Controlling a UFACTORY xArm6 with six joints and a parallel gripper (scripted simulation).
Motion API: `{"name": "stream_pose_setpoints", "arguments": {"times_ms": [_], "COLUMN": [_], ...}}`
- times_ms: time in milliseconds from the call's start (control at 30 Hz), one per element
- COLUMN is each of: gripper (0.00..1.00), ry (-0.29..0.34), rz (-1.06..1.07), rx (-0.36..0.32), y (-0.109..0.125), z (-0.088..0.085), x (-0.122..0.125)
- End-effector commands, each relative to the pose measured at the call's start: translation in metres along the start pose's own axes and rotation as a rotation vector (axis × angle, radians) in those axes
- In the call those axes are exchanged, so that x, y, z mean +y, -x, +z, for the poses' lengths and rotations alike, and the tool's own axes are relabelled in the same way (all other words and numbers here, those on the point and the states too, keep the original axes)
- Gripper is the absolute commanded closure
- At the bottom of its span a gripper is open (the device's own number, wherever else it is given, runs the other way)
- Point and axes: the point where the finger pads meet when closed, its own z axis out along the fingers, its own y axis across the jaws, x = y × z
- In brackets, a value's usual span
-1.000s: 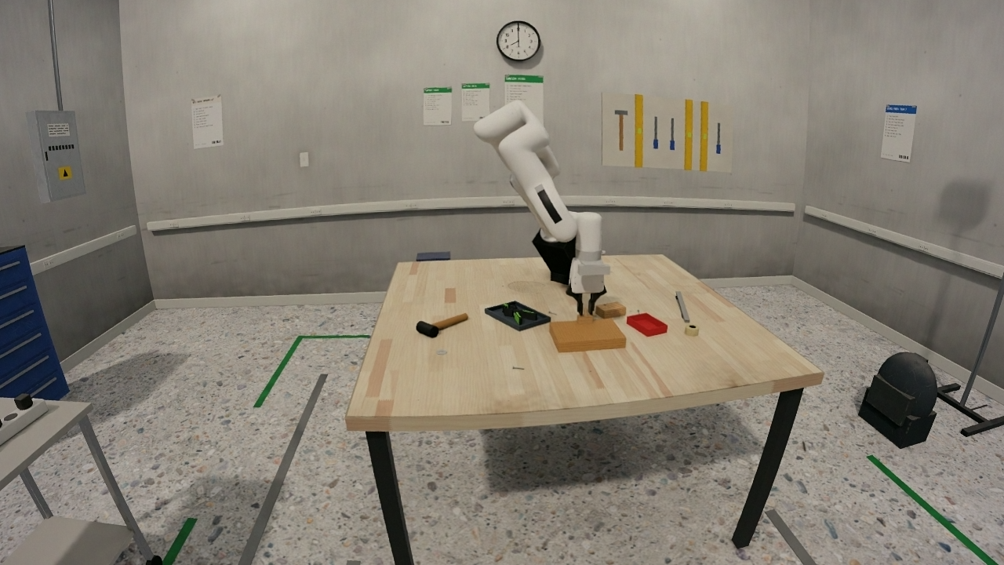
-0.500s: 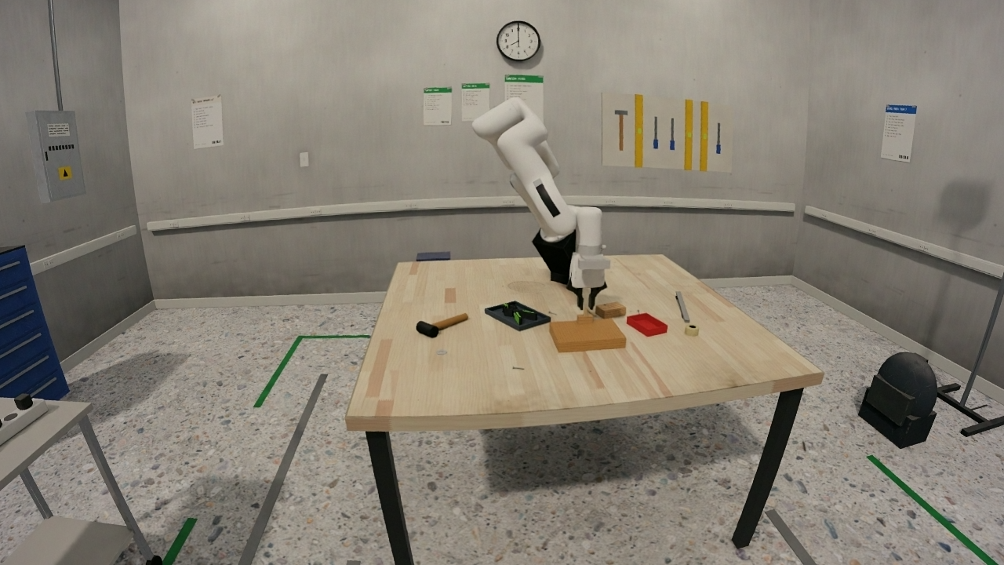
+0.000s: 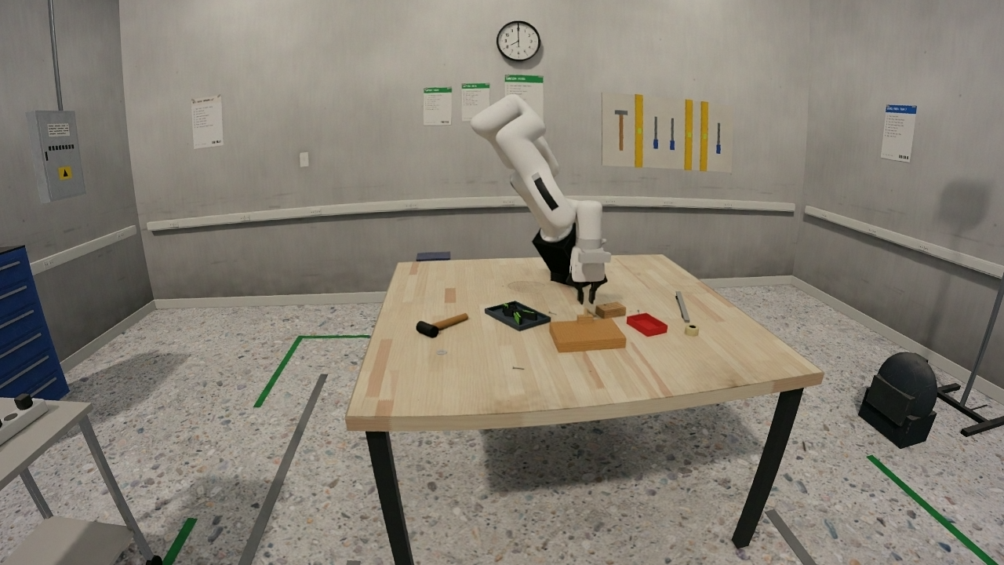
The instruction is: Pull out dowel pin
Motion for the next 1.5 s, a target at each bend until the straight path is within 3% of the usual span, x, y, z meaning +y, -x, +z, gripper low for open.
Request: {"name": "stream_pose_setpoints", "arguments": {"times_ms": [0,1467], "gripper": [0.72,0.72], "ry": [-0.001,-0.002], "rz": [0.000,0.071], "rx": [0.002,0.003], "y": [-0.0011,-0.0003], "z": [-0.0063,-0.0079], "x": [-0.0001,0.0060]}}
